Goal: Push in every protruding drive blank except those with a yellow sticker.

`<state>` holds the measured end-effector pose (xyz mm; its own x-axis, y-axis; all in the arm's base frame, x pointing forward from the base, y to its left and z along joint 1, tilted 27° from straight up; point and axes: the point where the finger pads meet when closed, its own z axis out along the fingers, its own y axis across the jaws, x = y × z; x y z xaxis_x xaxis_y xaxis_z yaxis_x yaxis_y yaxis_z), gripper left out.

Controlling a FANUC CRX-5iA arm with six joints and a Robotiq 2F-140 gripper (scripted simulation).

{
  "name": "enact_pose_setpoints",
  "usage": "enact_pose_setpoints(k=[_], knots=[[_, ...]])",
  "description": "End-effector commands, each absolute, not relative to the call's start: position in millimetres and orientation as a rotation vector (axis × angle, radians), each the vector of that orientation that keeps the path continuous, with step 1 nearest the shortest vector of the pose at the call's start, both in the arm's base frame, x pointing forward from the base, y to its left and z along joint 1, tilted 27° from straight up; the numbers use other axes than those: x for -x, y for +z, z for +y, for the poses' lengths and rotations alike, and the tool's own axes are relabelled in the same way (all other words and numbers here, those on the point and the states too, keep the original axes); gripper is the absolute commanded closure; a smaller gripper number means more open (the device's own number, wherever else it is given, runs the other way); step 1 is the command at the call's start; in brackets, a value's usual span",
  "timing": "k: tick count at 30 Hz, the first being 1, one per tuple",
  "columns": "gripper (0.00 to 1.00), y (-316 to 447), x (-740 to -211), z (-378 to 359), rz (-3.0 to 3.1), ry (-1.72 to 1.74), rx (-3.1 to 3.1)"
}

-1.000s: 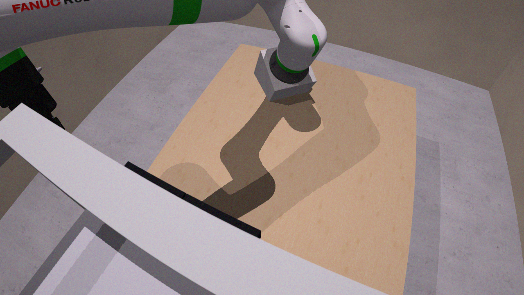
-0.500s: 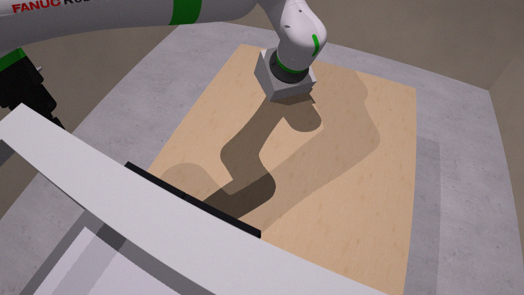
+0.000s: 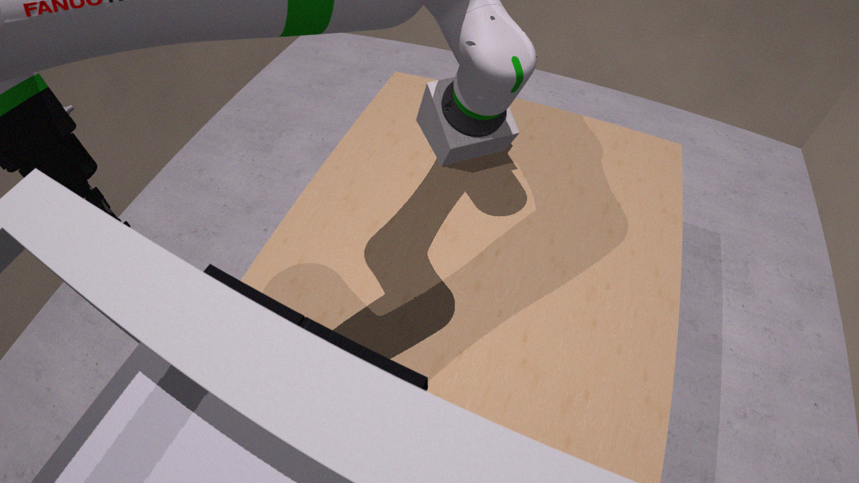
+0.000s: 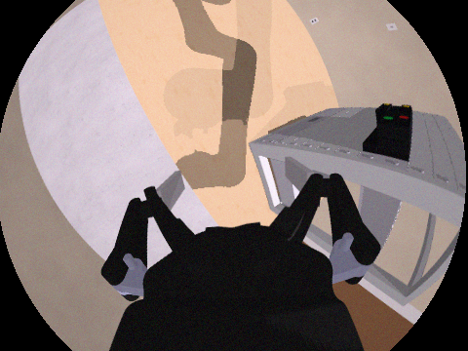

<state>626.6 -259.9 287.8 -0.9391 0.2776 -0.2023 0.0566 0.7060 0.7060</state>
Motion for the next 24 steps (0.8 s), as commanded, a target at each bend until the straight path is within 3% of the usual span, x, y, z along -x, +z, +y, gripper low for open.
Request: enact_pose_setpoints(k=[1,24], knots=[[0.00,282,-609,-259,2.621,1.070,-0.263],[0.00,230,-452,-248,2.620,1.071,-0.263]])
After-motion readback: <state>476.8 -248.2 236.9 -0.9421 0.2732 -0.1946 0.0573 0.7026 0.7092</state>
